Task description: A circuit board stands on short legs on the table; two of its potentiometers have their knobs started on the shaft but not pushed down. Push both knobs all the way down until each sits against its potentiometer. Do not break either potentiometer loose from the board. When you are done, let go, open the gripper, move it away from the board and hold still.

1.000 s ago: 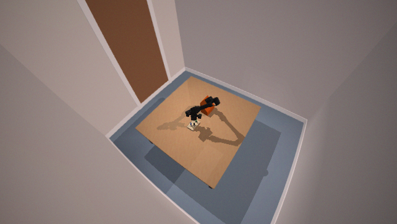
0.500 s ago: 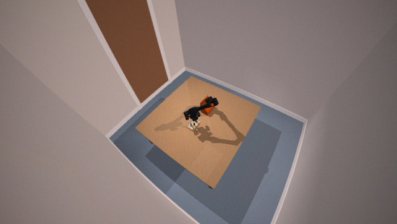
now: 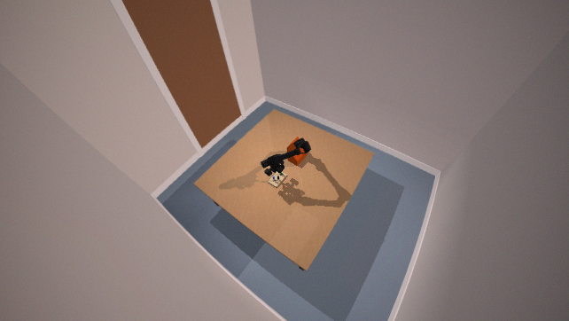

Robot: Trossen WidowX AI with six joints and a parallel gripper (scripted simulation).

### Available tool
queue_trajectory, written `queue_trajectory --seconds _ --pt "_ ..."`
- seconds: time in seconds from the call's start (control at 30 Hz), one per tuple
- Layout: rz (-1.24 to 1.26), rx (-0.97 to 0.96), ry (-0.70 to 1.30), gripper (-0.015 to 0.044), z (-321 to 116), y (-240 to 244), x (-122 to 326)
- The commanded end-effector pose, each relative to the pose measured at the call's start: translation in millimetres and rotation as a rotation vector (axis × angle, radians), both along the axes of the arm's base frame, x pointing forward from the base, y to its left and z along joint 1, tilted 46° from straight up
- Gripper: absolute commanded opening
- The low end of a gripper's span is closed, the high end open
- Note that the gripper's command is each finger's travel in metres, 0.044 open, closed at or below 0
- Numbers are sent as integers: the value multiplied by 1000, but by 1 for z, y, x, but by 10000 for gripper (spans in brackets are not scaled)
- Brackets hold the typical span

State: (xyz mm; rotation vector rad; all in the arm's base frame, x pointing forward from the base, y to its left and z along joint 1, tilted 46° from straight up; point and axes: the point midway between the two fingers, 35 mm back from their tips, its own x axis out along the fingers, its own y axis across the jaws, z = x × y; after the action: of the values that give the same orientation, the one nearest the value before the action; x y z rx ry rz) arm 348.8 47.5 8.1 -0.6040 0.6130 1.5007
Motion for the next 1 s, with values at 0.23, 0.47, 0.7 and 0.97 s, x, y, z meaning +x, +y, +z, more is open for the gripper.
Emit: queue_trajectory --seconds 0.23,0.47,0.7,0.97 --pt "274 9 -254 0 3 -4 13" --pt "449 20 -419 0 6 -6 22" --pt "584 32 -549 0 7 -8 28" --pt "584 32 -549 0 -6 6 27"
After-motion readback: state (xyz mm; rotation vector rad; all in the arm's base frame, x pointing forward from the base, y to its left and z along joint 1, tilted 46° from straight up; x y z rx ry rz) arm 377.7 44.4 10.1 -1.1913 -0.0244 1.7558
